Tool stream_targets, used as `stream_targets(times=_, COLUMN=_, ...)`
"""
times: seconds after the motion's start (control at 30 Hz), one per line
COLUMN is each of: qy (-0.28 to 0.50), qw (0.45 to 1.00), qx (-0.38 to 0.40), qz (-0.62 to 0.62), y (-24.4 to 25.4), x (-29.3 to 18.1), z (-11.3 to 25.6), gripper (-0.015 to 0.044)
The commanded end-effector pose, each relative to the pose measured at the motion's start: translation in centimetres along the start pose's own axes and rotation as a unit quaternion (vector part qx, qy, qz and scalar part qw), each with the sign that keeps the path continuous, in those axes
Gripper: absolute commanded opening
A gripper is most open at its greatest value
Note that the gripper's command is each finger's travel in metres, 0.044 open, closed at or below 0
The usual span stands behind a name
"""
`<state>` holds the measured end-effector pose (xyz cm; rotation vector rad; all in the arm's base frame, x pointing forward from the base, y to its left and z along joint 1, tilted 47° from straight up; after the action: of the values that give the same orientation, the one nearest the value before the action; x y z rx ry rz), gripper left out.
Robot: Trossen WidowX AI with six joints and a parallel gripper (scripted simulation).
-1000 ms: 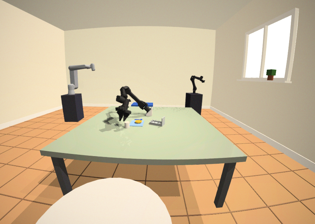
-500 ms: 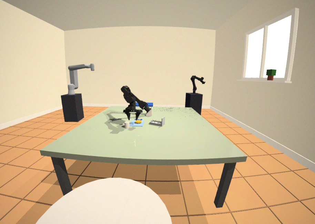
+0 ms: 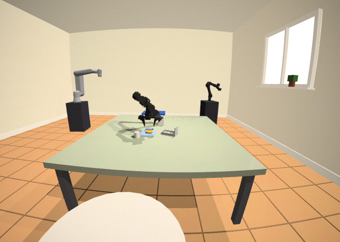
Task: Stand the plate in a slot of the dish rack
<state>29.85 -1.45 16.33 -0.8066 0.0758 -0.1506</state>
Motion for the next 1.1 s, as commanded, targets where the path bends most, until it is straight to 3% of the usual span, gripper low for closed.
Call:
stream_targets(times=0.0, qy=0.008, qw=1.000, qx=-0.002, qz=0.011, y=0.2, x=-0.1, z=0.3, gripper=0.0400)
stream_targets(times=1.07, qy=0.007, qw=1.000, qx=-0.002, qz=0.011, y=0.1, x=-0.1, z=-4.6, gripper=0.0400)
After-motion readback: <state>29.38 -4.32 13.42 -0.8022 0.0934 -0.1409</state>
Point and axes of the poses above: the point midway between the two fingers, 35 mm back from their tips, its own z axis back along the fingers, its own y axis across the jaws, x = y × z, the point moved 10 cm from there along z, back along the fingers, and after that the axes turned 3 degrees about z, right-handed, at the moved point
